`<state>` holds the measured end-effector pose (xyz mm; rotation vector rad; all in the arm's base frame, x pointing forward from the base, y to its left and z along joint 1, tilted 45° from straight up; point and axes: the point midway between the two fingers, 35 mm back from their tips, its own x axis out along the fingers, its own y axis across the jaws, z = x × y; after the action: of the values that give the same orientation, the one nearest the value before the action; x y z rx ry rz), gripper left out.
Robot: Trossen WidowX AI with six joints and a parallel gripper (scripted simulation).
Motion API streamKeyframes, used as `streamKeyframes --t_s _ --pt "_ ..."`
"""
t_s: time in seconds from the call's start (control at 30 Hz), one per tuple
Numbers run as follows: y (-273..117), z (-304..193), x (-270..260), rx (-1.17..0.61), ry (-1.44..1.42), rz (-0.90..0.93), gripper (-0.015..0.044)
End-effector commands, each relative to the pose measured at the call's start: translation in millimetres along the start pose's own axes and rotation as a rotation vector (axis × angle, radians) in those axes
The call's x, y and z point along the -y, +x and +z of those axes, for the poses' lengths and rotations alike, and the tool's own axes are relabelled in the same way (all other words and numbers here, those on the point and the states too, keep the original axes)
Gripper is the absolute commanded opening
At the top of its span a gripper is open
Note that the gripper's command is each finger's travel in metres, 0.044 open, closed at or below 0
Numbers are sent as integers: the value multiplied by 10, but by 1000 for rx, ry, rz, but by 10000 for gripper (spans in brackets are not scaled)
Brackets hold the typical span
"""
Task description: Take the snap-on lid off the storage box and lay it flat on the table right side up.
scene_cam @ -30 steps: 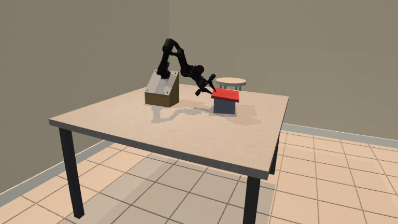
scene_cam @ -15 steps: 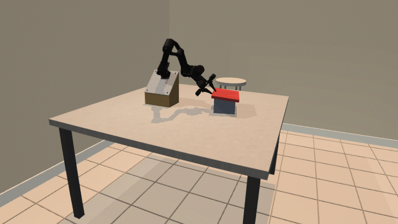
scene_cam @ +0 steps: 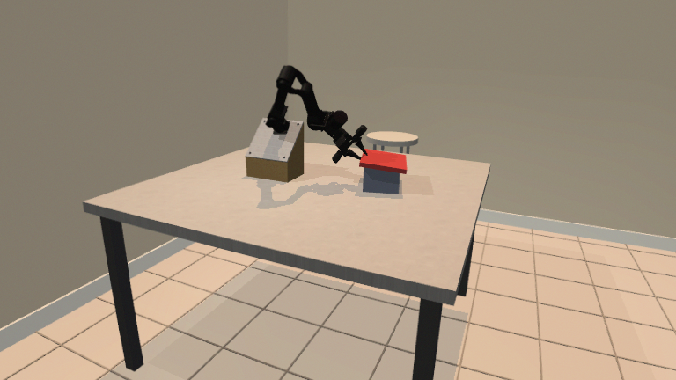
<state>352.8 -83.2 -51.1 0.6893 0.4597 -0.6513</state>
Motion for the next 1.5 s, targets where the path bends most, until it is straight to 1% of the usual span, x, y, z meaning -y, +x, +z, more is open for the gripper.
streamKeyframes --t_s 0.0,0.93,1.47 --pt "7 -1 -2 0 1 -2 0" --pt "24 -1 -16 0 1 -2 0" --pt "-93 0 -189 2 2 -1 0"
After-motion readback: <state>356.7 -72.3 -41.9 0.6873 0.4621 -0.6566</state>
